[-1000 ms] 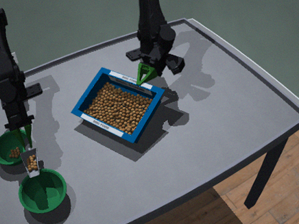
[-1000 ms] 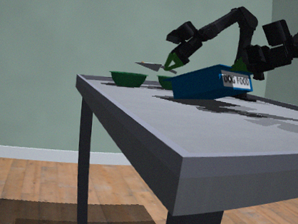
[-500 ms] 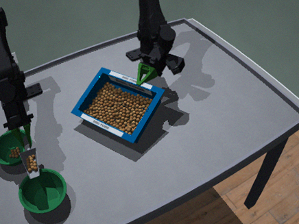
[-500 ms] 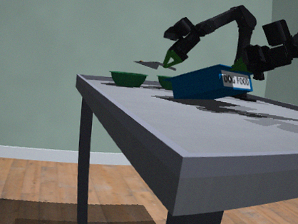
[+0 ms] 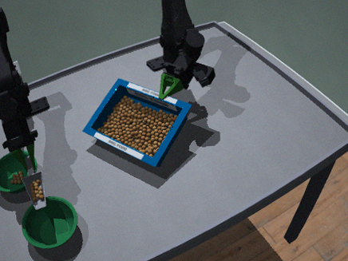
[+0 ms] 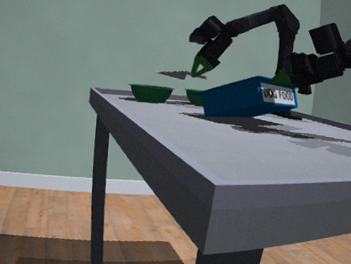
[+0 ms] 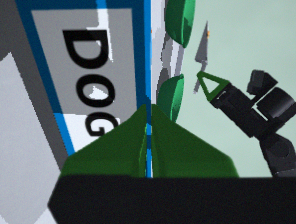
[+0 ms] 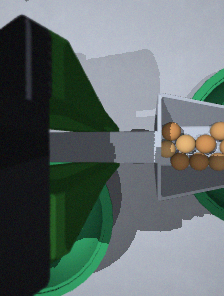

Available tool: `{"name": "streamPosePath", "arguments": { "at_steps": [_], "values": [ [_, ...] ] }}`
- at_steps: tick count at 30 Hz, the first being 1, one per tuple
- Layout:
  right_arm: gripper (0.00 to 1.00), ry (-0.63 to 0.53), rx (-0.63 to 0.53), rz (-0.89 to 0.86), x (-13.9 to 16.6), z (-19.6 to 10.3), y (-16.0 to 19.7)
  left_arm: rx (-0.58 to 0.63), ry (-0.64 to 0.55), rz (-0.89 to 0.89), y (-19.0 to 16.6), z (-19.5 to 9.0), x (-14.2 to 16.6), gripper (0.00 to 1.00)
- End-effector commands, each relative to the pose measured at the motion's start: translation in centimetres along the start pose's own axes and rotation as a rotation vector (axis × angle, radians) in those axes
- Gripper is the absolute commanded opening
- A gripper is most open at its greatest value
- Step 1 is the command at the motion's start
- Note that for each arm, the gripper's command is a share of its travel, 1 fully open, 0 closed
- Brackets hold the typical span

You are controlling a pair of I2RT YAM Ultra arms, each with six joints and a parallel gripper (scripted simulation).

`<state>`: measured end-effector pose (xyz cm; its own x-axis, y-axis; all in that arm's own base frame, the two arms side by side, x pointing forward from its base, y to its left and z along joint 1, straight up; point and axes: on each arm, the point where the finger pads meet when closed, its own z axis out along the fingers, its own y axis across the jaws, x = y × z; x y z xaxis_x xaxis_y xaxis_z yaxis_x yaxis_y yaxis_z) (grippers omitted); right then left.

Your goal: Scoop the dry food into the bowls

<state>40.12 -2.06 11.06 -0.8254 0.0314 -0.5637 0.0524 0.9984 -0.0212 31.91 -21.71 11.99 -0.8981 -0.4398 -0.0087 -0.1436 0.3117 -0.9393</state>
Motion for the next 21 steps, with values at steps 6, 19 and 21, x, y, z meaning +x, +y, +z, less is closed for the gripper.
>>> {"name": "streamPosePath", "arguments": {
  "at_steps": [6, 19, 21],
  "values": [
    [0.0, 0.026, -0.011, -0.01, -1.6, -1.3, 0.2, 0.102, -0.018, 0.145, -4.6, -0.4, -0.6, 0.0],
    [0.0, 0.041, -0.009, -0.007, -2.6, -2.6, 0.1, 0.102, -0.018, 0.145, -4.6, -0.4, -0.6, 0.0],
    [0.0, 0.025, -0.009, -0.007, -3.1, -2.7, 0.1, 0.102, -0.018, 0.145, -4.6, -0.4, -0.6, 0.0]
  ]
}}
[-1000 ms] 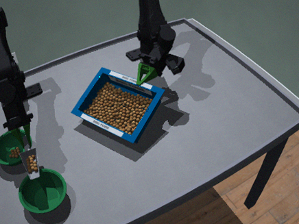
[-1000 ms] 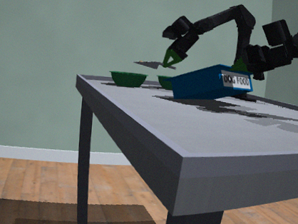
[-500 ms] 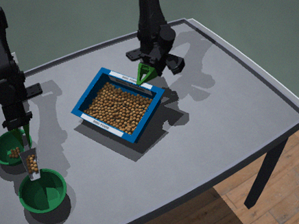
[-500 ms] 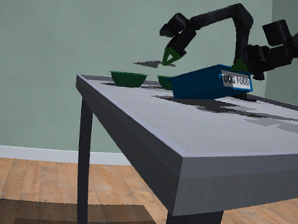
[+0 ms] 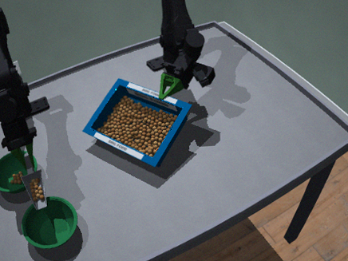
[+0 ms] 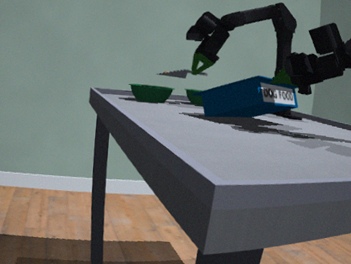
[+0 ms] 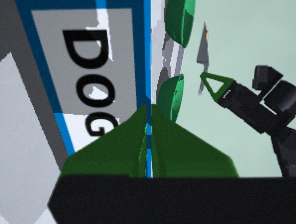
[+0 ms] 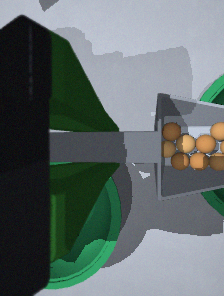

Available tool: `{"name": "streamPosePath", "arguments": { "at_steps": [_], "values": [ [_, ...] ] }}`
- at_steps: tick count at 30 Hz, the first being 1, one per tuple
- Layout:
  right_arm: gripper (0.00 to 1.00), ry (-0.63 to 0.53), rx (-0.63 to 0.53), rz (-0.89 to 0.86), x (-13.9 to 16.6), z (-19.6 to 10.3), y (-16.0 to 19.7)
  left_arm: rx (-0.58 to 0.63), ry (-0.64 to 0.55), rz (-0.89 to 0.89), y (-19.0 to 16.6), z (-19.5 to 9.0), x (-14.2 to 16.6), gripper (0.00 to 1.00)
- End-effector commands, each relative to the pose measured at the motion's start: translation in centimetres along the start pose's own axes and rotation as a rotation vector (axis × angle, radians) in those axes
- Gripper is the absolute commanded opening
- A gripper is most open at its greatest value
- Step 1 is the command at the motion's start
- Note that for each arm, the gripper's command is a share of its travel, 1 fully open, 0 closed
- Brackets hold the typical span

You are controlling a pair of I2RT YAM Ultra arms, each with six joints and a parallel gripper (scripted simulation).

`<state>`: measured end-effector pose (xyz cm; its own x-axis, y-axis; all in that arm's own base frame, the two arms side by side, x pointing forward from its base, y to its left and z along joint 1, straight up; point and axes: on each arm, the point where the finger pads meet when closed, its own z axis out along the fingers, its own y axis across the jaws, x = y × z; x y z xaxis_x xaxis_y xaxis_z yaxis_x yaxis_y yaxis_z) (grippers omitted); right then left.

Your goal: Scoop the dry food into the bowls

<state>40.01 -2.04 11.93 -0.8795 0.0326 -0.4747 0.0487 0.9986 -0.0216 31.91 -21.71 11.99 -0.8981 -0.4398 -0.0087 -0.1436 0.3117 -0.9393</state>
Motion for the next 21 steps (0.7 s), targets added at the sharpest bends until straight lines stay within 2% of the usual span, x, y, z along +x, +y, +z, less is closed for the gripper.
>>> {"name": "streamPosePath", "arguments": {
  "at_steps": [1, 12, 13, 14, 21],
  "values": [
    [0.0, -0.083, -0.007, -0.004, -2.6, -2.2, 0.1, 0.102, -0.018, 0.145, -4.6, -0.4, -0.6, 0.0],
    [0.0, -0.081, -0.007, -0.003, -2.5, -2.1, 0.0, 0.102, -0.018, 0.145, -4.6, -0.4, -0.6, 0.0],
    [0.0, -0.041, -0.004, -0.003, -1.5, -1.2, 0.0, 0.102, -0.018, 0.145, -4.6, -0.4, -0.6, 0.0],
    [0.0, -0.062, -0.007, -0.004, -2.0, -2.0, 0.0, 0.102, -0.018, 0.145, -4.6, -0.4, -0.6, 0.0],
    [0.0, -0.065, -0.007, -0.003, -2.1, -1.7, 0.0, 0.102, -0.018, 0.145, -4.6, -0.4, -0.6, 0.0]
  ]
}}
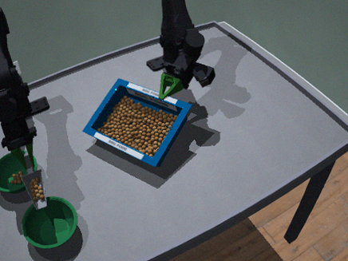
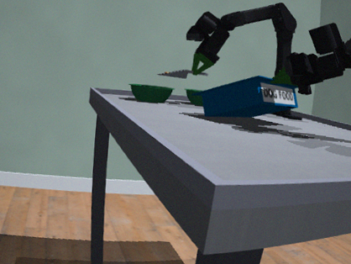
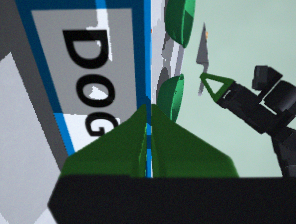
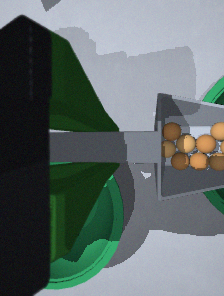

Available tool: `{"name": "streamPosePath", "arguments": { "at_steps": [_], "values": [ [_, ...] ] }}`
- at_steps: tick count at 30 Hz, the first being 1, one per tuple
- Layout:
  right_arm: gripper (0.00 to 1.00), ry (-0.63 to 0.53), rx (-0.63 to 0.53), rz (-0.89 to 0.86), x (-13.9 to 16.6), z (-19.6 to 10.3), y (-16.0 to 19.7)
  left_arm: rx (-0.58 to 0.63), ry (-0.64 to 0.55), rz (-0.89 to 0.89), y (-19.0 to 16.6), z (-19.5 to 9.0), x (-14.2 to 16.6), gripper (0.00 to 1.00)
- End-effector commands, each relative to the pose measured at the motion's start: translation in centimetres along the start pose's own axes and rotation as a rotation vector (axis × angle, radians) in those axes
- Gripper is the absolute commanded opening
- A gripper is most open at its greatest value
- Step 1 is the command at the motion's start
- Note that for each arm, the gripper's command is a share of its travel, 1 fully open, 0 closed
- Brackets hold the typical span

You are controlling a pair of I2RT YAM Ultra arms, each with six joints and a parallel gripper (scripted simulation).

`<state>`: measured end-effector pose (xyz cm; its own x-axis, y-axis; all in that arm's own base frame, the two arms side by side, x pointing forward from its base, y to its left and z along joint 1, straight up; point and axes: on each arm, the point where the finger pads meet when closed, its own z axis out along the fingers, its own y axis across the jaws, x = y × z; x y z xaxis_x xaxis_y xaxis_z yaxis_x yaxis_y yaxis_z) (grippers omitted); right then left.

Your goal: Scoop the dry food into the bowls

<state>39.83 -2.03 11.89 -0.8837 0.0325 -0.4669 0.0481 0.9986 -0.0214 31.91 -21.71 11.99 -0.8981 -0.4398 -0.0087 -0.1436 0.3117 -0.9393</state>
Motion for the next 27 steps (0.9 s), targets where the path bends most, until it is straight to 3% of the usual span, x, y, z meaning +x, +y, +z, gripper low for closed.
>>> {"name": "streamPosePath", "arguments": {
  "at_steps": [1, 8, 9, 11, 18, 20, 27],
  "values": [
    [0.0, -0.054, -0.007, -0.003, -1.9, -1.4, 0.0, 0.102, -0.018, 0.145, -4.6, -0.4, -0.6, 0.0],
    [0.0, -0.059, -0.006, -0.003, -2.0, -1.2, 0.0, 0.102, -0.018, 0.145, -4.6, -0.4, -0.6, 0.0],
    [0.0, -0.02, -0.004, -0.003, -0.7, -0.5, 0.0, 0.102, -0.018, 0.145, -4.6, -0.4, -0.6, 0.0],
    [0.0, -0.039, -0.006, -0.003, -1.5, -0.9, 0.0, 0.102, -0.018, 0.145, -4.6, -0.4, -0.6, 0.0],
    [0.0, 0.007, -0.007, -0.003, 0.4, 0.1, 0.0, 0.102, -0.018, 0.145, -4.6, -0.4, -0.6, 0.0],
    [0.0, -0.026, -0.006, -0.003, -0.8, -0.3, 0.0, 0.102, -0.018, 0.145, -4.6, -0.4, -0.6, 0.0],
    [0.0, -0.009, -0.006, -0.003, 0.1, -0.2, 0.0, 0.102, -0.018, 0.145, -4.6, -0.4, -0.6, 0.0]
  ]
}}
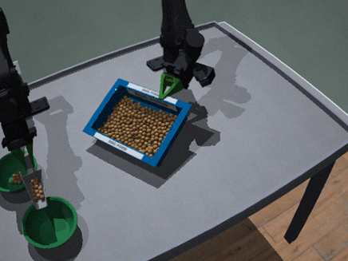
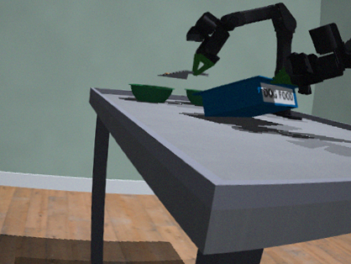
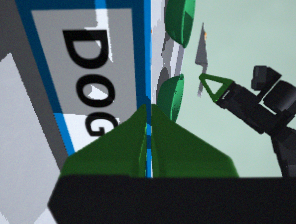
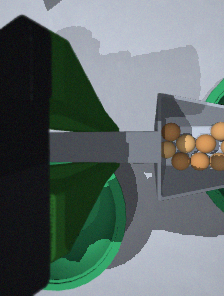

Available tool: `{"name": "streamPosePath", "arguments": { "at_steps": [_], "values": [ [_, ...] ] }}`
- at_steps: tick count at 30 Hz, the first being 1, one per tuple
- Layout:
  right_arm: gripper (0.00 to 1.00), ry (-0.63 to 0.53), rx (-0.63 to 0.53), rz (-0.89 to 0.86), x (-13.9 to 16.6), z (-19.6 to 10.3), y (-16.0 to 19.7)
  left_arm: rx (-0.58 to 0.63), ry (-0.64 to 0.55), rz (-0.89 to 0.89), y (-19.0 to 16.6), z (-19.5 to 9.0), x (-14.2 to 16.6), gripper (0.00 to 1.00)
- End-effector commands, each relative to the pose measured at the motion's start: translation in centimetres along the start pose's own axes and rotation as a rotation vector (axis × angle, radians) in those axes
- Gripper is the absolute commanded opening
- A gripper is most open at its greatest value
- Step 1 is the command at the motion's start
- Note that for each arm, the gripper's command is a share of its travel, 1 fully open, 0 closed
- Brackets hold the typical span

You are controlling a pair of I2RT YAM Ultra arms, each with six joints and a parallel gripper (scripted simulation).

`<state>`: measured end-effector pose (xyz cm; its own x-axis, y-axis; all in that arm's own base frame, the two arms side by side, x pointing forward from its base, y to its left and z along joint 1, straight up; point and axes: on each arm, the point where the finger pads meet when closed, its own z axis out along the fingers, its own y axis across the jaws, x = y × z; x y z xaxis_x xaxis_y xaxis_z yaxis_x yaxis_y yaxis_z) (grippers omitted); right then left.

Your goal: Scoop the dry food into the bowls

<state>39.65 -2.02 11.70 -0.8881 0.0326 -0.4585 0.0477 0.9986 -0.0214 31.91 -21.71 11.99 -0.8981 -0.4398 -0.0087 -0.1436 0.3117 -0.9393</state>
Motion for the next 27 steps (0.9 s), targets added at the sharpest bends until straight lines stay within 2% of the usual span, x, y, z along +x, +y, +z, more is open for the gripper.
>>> {"name": "streamPosePath", "arguments": {
  "at_steps": [1, 2, 4, 6, 16, 17, 27],
  "values": [
    [0.0, -0.018, -0.006, -0.002, -0.1, -0.3, 0.0, 0.102, -0.018, 0.145, -4.6, -0.4, -0.6, 0.0],
    [0.0, -0.001, -0.006, -0.003, 0.5, 0.0, 0.0, 0.102, -0.018, 0.145, -4.6, -0.4, -0.6, 0.0],
    [0.0, -0.053, -0.005, -0.002, -1.5, -1.1, 0.0, 0.102, -0.018, 0.145, -4.6, -0.4, -0.6, 0.0],
    [0.0, 0.013, -0.006, -0.002, -0.6, -0.4, -0.1, 0.102, -0.018, 0.145, -4.6, -0.4, -0.6, 0.0],
    [0.0, 0.034, -0.003, -0.002, -1.7, -1.6, -0.1, 0.102, -0.018, 0.145, -4.6, -0.4, -0.6, 0.0],
    [0.0, 0.067, -0.005, 0.002, -1.3, -0.9, -0.3, 0.102, -0.018, 0.145, -4.6, -0.4, -0.6, 0.0],
    [0.0, 0.109, -0.006, -0.002, -2.3, -2.0, -0.2, 0.102, -0.018, 0.145, -4.6, -0.4, -0.6, 0.0]
  ]
}}
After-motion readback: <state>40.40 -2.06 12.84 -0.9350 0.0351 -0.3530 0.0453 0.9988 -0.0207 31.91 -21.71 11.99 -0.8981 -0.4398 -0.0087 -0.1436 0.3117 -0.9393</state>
